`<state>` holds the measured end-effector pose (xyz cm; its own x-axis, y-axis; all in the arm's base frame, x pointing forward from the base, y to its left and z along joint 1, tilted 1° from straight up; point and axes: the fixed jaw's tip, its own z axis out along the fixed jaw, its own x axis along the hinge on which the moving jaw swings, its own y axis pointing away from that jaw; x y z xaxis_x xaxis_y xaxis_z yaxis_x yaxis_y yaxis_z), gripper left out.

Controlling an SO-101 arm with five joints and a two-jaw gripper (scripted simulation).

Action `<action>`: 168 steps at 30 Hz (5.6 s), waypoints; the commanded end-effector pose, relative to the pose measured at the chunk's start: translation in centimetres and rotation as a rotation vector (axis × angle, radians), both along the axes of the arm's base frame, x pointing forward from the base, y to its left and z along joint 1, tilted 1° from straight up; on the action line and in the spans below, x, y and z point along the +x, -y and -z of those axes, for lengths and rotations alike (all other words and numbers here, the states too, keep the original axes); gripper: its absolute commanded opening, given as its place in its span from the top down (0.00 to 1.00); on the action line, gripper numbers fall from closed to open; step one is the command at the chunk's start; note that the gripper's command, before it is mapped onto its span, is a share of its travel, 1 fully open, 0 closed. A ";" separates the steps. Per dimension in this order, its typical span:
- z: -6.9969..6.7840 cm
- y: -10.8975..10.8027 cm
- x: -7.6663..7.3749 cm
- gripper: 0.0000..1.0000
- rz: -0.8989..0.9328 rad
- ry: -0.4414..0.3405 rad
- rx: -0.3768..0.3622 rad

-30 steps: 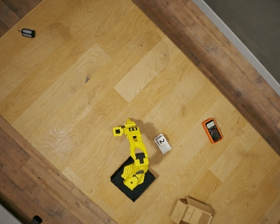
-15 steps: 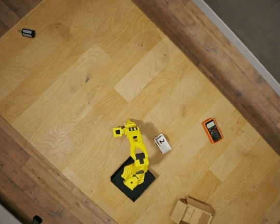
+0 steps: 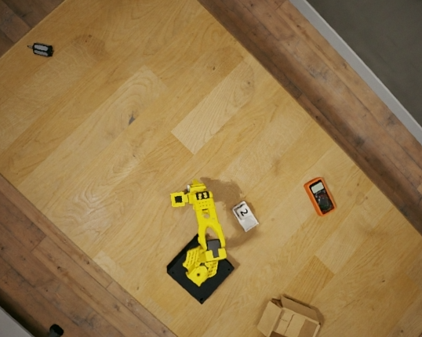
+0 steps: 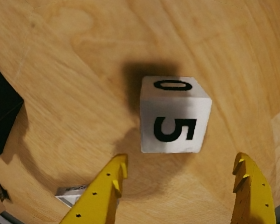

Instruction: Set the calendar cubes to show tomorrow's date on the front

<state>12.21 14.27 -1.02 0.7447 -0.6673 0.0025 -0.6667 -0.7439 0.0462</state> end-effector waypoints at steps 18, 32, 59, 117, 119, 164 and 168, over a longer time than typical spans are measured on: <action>-1.5 -0.3 0.0 0.64 -0.004 0.012 0.016; -2.2 -0.7 0.3 0.64 -0.004 0.039 0.049; -10.5 -3.0 2.3 0.65 -0.004 0.333 0.398; -9.6 -6.3 1.7 0.65 1.284 0.034 0.518; -9.6 -6.5 1.7 0.65 1.337 0.019 0.519; -2.2 -5.0 0.3 0.65 1.572 0.026 0.147; -0.3 -4.0 -0.4 0.65 1.572 0.045 0.040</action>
<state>12.41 18.74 0.85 -0.6634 -0.7414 -0.1017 -0.7459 0.6660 0.0103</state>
